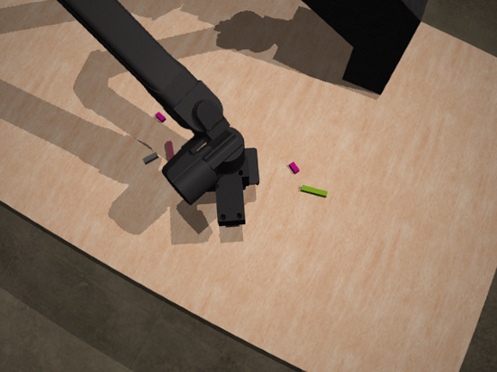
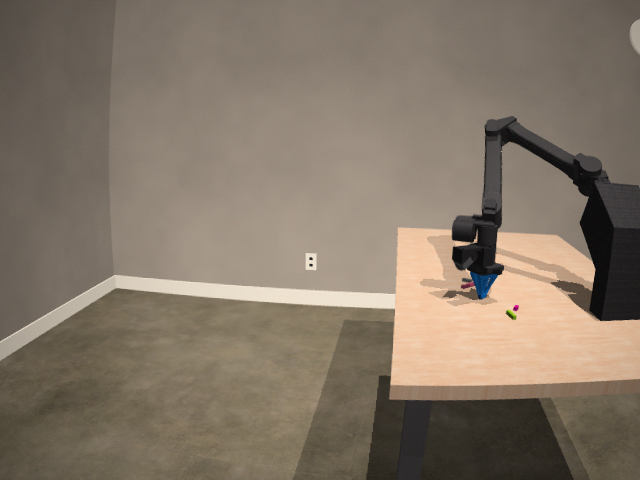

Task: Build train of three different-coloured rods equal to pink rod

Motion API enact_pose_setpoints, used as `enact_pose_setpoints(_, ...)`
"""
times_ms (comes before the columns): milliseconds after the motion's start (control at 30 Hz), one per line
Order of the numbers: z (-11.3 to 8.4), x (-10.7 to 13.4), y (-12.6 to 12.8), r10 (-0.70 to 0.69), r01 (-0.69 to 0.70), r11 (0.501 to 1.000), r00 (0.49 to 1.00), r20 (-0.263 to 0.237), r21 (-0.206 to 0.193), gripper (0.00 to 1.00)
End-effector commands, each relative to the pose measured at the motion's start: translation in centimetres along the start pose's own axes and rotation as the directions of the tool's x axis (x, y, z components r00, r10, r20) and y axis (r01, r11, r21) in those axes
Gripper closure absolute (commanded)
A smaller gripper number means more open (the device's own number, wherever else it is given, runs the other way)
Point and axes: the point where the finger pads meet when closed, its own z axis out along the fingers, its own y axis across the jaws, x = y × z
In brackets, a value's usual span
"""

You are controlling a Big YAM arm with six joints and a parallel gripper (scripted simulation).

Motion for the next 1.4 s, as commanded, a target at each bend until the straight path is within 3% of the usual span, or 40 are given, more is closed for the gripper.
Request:
enact_pose_setpoints(0,0.4,0.0,0.0,0.0,0.0,1.0,1.0,0.0,-0.003,0.96)
enact_pose_setpoints(367,0.3,-0.1,0.0,0.0,0.0,1.0,1.0,0.0,-0.003,0.96)
enact_pose_setpoints(467,-1.7,-0.9,-0.5,0.001,-0.001,1.0,1.0,0.026,0.014,0.96)
enact_pose_setpoints(700,-5.8,-0.6,-0.3,-0.001,0.001,1.0,1.0,0.024,0.014,0.96)
enact_pose_setpoints(767,-5.8,-0.6,-0.3,-0.001,0.001,1.0,1.0,0.024,0.014,0.96)
enact_pose_setpoints(1000,-10.5,-1.4,-1.0,0.017,-0.018,1.0,0.999,0.036,0.019,0.96)
enact_pose_setpoints(1067,-11.2,-1.4,-1.0,0.018,-0.019,1.0,0.999,0.036,0.019,0.96)
enact_pose_setpoints(1133,-9.5,-0.3,-0.4,0.016,-0.016,1.0,1.0,-0.008,-0.005,0.96)
enact_pose_setpoints(1200,-9.4,0.4,0.2,0.002,-0.002,1.0,1.0,-0.016,-0.01,0.96)
enact_pose_setpoints(1333,-9.5,0.3,0.1,0.007,-0.007,1.0,1.0,-0.013,-0.008,0.96)
enact_pose_setpoints(1367,-10.9,-0.7,0.1,0.005,-0.006,1.0,1.0,0.024,0.012,0.96)
